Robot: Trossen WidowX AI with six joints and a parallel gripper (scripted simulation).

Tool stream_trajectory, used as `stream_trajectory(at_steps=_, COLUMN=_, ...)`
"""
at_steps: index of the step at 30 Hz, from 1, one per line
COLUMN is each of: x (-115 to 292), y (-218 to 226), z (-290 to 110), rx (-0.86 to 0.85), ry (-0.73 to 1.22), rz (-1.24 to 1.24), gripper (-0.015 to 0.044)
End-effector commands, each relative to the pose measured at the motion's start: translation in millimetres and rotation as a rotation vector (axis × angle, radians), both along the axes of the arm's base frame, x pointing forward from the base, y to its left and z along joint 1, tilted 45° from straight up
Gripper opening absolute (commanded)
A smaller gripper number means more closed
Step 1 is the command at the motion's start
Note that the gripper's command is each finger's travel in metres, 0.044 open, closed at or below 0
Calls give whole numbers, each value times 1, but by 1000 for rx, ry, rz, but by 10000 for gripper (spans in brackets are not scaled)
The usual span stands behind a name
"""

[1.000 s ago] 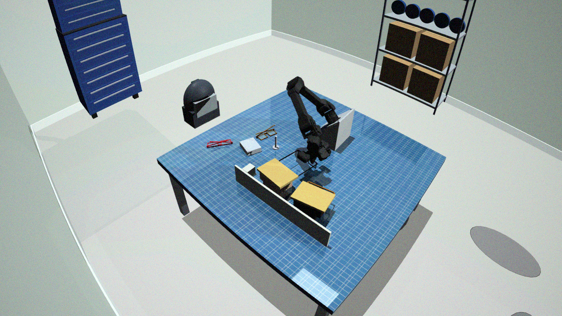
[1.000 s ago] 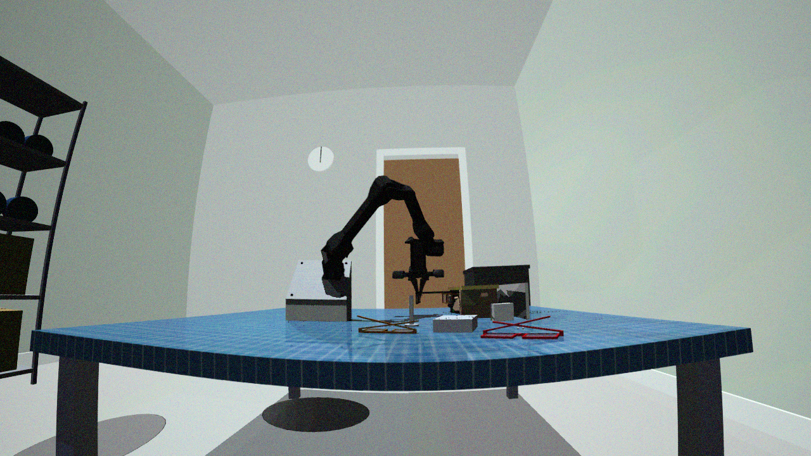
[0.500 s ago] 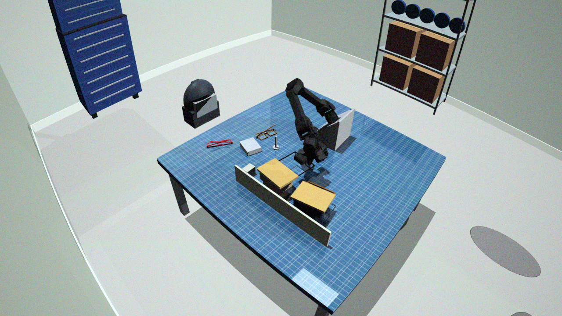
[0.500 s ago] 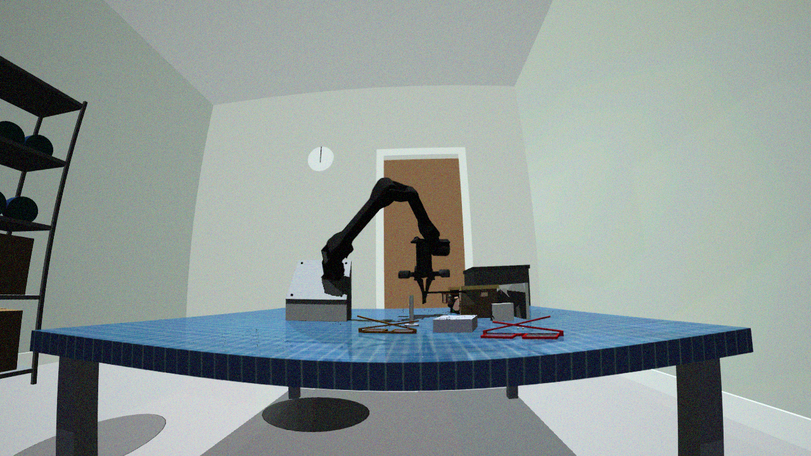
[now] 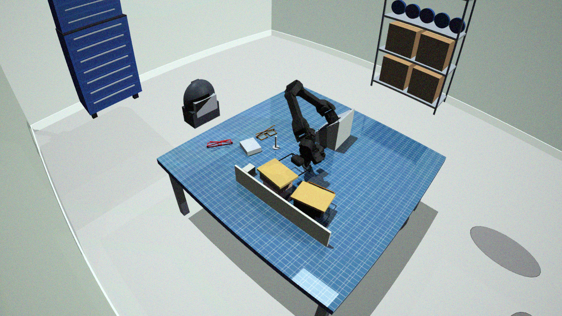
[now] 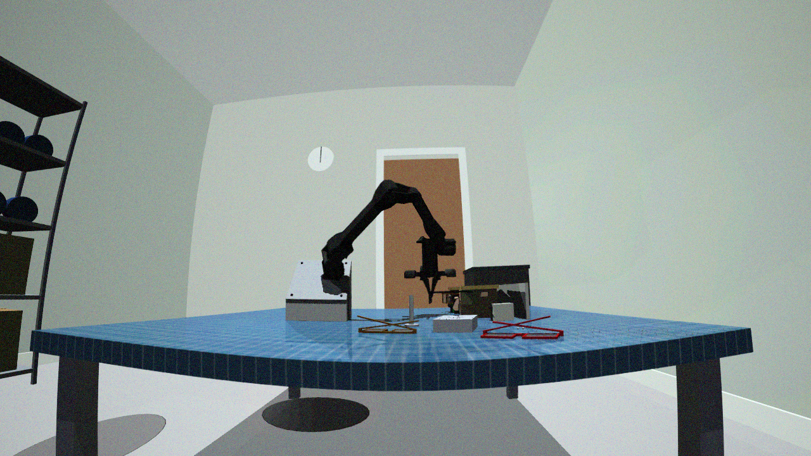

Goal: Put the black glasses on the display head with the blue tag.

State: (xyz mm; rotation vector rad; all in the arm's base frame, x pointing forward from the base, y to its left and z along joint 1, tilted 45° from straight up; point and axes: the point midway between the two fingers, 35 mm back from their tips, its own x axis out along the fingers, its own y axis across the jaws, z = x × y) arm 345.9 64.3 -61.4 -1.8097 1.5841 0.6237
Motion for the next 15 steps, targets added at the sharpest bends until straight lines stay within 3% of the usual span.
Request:
stream_trajectory(at_steps=1, x=5, y=-1, z=0, rx=-6, ry=6, rz=1, gripper=0)
stream_trajectory(at_steps=15, x=26, y=0, z=4, rx=-6, ry=5, rz=1, gripper=0)
